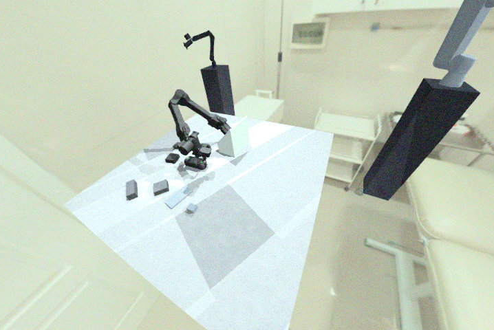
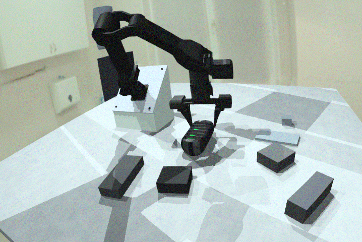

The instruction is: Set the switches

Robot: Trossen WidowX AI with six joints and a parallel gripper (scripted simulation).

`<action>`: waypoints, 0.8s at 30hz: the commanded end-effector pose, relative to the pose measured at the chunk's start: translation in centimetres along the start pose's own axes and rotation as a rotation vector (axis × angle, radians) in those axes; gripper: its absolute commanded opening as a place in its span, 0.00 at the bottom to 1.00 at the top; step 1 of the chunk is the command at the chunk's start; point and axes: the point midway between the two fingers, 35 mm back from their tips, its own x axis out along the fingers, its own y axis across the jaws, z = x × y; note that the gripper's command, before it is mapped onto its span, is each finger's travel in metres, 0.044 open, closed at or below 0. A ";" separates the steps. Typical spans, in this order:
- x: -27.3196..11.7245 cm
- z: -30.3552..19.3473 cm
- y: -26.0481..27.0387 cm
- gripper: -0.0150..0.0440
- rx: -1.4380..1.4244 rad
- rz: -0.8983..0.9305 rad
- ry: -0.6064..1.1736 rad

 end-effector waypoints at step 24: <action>-5.0 0.0 -0.1 1.00 0.004 -0.011 0.008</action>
